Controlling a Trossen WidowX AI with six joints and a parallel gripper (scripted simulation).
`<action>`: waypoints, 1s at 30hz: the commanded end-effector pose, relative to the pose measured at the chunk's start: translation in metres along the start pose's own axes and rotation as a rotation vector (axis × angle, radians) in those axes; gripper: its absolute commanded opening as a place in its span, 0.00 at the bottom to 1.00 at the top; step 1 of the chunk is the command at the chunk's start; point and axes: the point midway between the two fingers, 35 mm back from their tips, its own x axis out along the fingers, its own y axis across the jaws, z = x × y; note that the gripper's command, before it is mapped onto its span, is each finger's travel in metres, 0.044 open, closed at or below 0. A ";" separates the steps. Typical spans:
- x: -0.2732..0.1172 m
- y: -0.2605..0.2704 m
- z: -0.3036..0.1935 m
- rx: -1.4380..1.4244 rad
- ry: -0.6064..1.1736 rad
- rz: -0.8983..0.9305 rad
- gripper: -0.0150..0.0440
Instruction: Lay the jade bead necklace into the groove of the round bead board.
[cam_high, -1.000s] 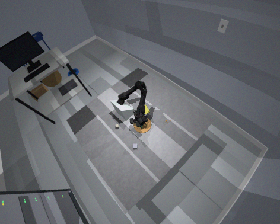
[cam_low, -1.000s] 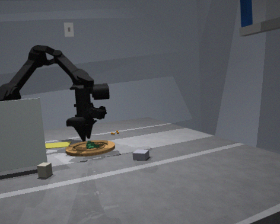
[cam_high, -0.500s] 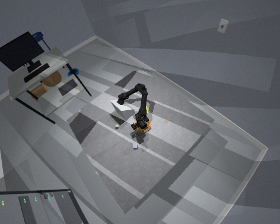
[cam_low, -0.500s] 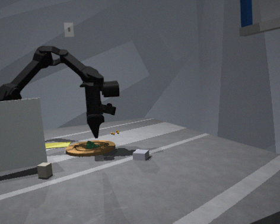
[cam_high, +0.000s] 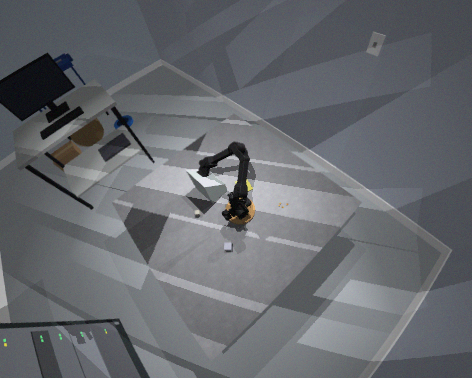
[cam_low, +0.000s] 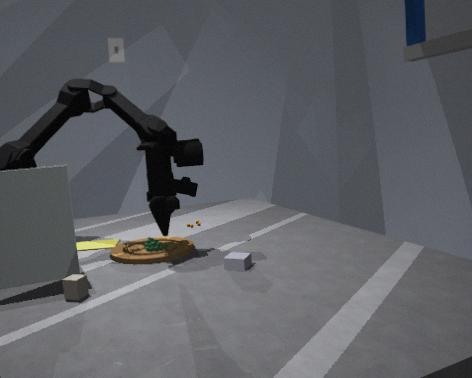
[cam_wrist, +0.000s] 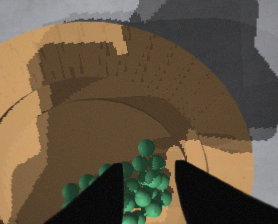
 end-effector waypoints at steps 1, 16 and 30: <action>0.005 0.000 0.000 0.004 0.001 0.000 0.46; 0.030 -0.001 -0.001 0.005 0.005 -0.002 0.46; 0.030 -0.001 0.001 -0.004 0.002 -0.007 0.25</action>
